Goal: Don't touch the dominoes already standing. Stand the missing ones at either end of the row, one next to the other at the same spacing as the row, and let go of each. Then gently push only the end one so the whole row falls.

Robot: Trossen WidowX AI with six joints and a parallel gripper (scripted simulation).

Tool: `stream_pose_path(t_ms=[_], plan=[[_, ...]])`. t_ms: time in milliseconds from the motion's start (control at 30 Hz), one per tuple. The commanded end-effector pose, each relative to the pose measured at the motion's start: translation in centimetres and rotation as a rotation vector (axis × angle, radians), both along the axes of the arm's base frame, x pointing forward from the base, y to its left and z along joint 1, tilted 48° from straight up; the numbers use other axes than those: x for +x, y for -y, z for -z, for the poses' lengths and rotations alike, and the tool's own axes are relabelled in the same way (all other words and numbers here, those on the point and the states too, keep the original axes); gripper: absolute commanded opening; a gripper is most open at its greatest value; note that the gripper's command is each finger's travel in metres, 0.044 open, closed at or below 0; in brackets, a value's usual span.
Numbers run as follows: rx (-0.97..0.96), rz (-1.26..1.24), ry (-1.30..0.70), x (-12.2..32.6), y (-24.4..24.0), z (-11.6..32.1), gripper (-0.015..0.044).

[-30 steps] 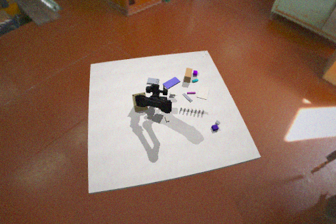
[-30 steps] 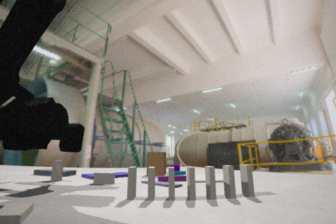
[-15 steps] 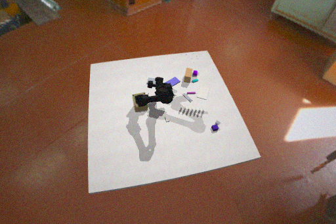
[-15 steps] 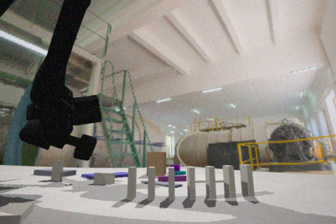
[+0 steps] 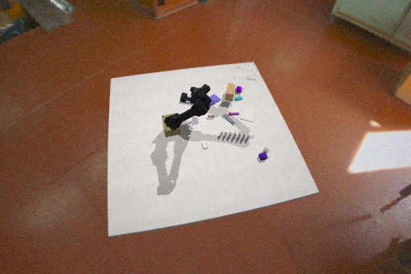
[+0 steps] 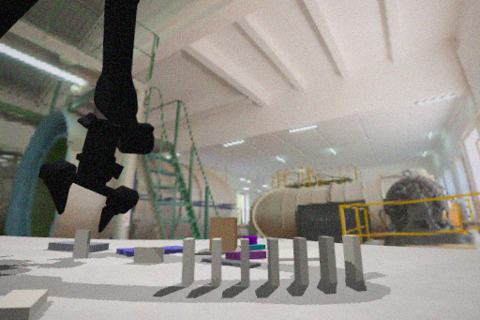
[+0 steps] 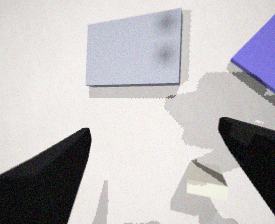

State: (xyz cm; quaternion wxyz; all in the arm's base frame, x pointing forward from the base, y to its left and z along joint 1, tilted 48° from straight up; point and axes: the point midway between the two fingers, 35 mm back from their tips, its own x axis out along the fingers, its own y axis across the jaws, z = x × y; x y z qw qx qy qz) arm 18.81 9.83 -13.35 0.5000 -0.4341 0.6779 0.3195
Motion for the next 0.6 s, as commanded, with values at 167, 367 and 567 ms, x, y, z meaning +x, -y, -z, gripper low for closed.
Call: stream_pose_path(t_ms=[167,367,567], plan=[[-0.544,-0.07,0.148,0.74,-1.48,-5.7,0.044],[-0.544,-0.07,0.148,0.74,-1.48,-5.7,0.044],[-0.544,-0.07,0.148,0.84,-0.96,-5.15,0.044]])
